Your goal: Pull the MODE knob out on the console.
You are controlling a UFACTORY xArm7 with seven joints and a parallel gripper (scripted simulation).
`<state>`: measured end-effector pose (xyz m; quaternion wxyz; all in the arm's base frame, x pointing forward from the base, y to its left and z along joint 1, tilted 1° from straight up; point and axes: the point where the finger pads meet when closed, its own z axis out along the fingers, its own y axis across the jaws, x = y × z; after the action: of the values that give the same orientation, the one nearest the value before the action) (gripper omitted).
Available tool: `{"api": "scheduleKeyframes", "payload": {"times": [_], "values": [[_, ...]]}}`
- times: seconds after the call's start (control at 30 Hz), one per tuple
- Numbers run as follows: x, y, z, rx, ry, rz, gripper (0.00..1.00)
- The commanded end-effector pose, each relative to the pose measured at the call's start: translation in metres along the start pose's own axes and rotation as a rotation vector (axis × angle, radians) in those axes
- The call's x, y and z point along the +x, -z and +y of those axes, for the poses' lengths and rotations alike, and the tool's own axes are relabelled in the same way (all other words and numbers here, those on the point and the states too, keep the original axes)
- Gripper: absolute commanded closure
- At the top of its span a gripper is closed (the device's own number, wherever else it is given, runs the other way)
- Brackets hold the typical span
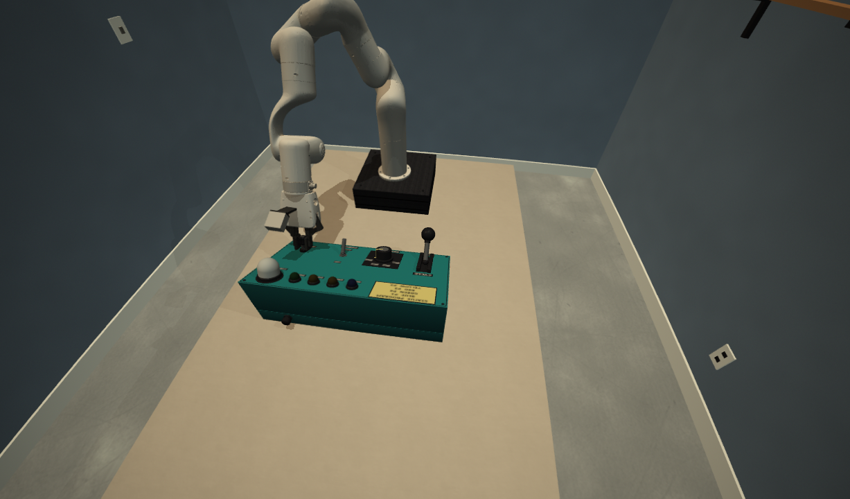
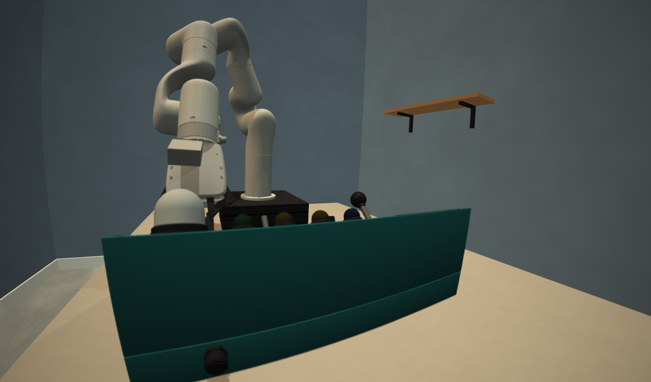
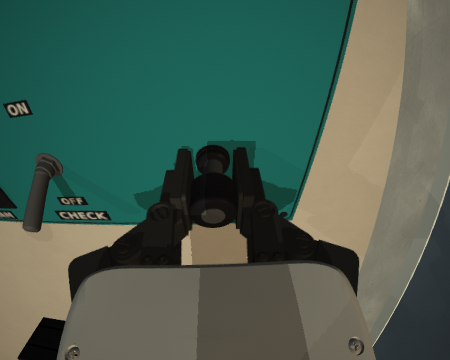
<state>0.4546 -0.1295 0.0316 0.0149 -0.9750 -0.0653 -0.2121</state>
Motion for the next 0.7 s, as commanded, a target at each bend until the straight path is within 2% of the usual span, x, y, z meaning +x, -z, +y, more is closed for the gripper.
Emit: {"api": "scheduleKeyframes", "payload": {"times": [0.0, 0.67], "values": [[0.0015, 0.0010, 0.0004, -0.002, 0.001, 0.003, 1.00], [0.0015, 0.0049, 0.0004, -0.002, 0.001, 0.003, 1.00]]}}
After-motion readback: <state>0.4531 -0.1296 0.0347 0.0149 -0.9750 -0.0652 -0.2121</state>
